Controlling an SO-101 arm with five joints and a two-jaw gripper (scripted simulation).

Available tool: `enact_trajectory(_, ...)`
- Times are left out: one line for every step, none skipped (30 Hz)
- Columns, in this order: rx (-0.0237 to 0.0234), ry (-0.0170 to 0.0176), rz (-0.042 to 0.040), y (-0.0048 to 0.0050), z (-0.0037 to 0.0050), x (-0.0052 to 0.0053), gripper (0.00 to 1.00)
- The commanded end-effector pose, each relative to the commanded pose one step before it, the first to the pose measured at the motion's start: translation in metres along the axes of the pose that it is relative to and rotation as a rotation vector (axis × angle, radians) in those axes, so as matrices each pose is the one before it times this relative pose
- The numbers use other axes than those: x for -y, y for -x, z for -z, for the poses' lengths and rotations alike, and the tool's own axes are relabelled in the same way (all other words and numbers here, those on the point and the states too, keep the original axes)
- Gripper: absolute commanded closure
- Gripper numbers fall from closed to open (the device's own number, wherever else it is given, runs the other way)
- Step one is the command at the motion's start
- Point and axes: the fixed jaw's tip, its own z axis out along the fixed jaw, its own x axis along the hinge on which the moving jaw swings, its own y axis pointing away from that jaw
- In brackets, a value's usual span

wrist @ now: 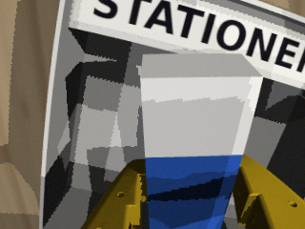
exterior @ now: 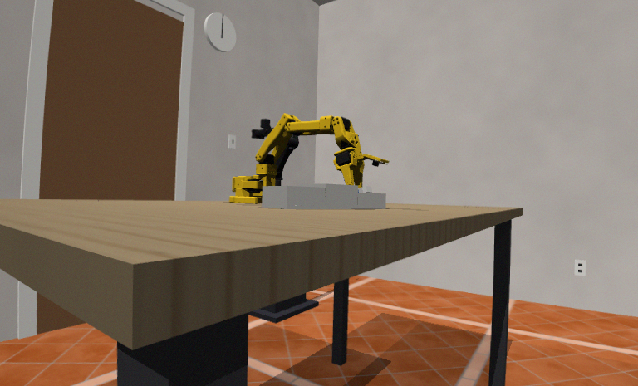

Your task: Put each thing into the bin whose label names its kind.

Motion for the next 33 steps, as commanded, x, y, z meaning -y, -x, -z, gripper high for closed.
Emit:
enact_trajectory(0.08063,0.00427,-0.00502,0.011854,0.016611,-0.00202,1.0)
enact_trajectory(0.0,0.0,0.0,-0.000134,-0.000507,0.00001,1.0)
enact_trajectory(0.0,0.0,0.0,-0.000167,-0.000625,0.0,1.0)
enact_trajectory(0.0,0.0,0.0,-0.000184,-0.000696,0.0,1.0)
enact_trajectory(0.0,0.0,0.0,-0.000204,-0.000719,0.0,1.0)
enact_trajectory(0.0,0.0,0.0,-0.000196,-0.000695,0.00001,1.0)
enact_trajectory(0.0,0.0,0.0,-0.000179,-0.000618,0.0,1.0)
enact_trajectory(0.0,0.0,0.0,-0.000146,-0.000507,0.0,1.0)
enact_trajectory(0.0,0.0,0.0,-0.000112,-0.000371,0.0,1.0)
enact_trajectory(0.0,0.0,0.0,-0.000065,-0.000224,0.0,1.0)
enact_trajectory(0.0,0.0,0.0,0.0,0.0,0.0,1.0)
enact_trajectory(0.0,0.0,0.0,0.0,0.0,0.0,1.0)
enact_trajectory(0.0,0.0,0.0,-0.000025,-0.000094,0.0,1.0)
enact_trajectory(0.0,0.0,0.0,-0.000007,-0.000018,0.0,1.0)
enact_trajectory(0.0,0.00002,0.0,0.0,-0.000001,0.0,1.0)
enact_trajectory(0.0,0.0,0.0,-0.000009,-0.000041,0.0,1.0)
enact_trajectory(0.0,0.0,0.0,-0.000024,-0.000082,0.0,1.0)
enact_trajectory(0.0,0.0,0.0,-0.00004,-0.000141,0.0,1.0)
enact_trajectory(0.0,0.0,0.0,-0.00005,-0.000195,0.0,1.0)
enact_trajectory(0.0,0.0,0.0,-0.000065,-0.000236,0.0,1.0)
enact_trajectory(0.0,0.0,0.0,-0.000074,-0.000265,0.0,1.0)
enact_trajectory(0.0,0.0,0.0,-0.000074,-0.000277,0.0,1.0)
enact_trajectory(0.0,0.0,0.0,-0.00008,-0.000265,0.0,1.0)
enact_trajectory(0.0,0.0,0.0,-0.000065,-0.000236,0.0,1.0)
enact_trajectory(0.0,0.0,0.0,-0.00005,-0.000195,0.0,1.0)
enact_trajectory(0.0,0.0,0.0,-0.00004,-0.000141,0.0,1.0)
enact_trajectory(0.0,0.0,0.0,-0.000025,-0.000088,0.0,1.0)
enact_trajectory(0.0,0.0,0.0,0.0,0.0,0.0,1.0)
enact_trajectory(0.0,0.0,0.0,0.0,0.0,0.0,1.0)
enact_trajectory(0.0,0.0,0.0,-0.000015,-0.000035,0.0,1.0)
enact_trajectory(0.0,0.0,0.0,0.0,-0.000006,0.0,1.0)
enact_trajectory(0.00001,-0.00001,0.0,0.000002,0.000001,0.0,1.0)
enact_trajectory(0.0,0.0,0.0,0.0,0.0,0.0,1.0)
